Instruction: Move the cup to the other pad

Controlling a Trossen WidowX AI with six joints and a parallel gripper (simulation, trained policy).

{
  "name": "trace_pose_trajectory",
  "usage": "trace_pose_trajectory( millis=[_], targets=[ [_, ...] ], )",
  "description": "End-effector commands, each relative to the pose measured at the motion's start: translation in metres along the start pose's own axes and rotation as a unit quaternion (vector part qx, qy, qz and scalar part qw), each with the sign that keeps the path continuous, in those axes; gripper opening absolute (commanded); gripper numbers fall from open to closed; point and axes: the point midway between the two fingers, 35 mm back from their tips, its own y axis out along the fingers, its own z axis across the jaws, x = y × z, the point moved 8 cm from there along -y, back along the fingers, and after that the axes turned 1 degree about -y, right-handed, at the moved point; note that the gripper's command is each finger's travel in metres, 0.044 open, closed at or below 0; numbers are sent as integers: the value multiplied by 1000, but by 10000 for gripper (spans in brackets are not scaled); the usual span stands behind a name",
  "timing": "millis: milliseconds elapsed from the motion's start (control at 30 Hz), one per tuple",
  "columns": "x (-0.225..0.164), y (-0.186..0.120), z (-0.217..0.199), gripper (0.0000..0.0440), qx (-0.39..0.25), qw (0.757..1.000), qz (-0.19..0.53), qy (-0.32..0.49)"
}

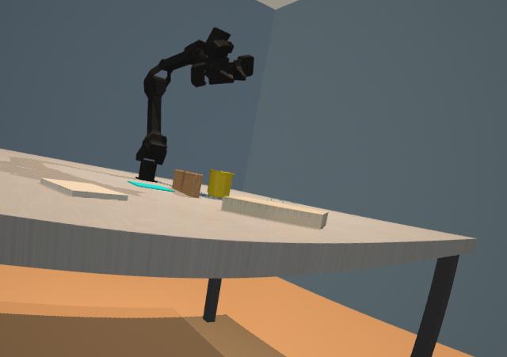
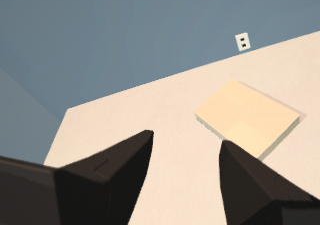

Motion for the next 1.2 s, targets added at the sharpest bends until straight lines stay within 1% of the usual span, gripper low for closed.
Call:
trace_pose_trajectory(
  millis=[0,267,533,833,1167],
  targets=[
    [0,4,4,160,-5,999,23,25],
    [0,11,12,162,-24,994,71,78],
    [-3,20,19,162,-52,983,118,129],
    [-8,29,25,156,-92,965,168,179],
    [-17,40,26,143,-148,939,216,221]
  ],
)
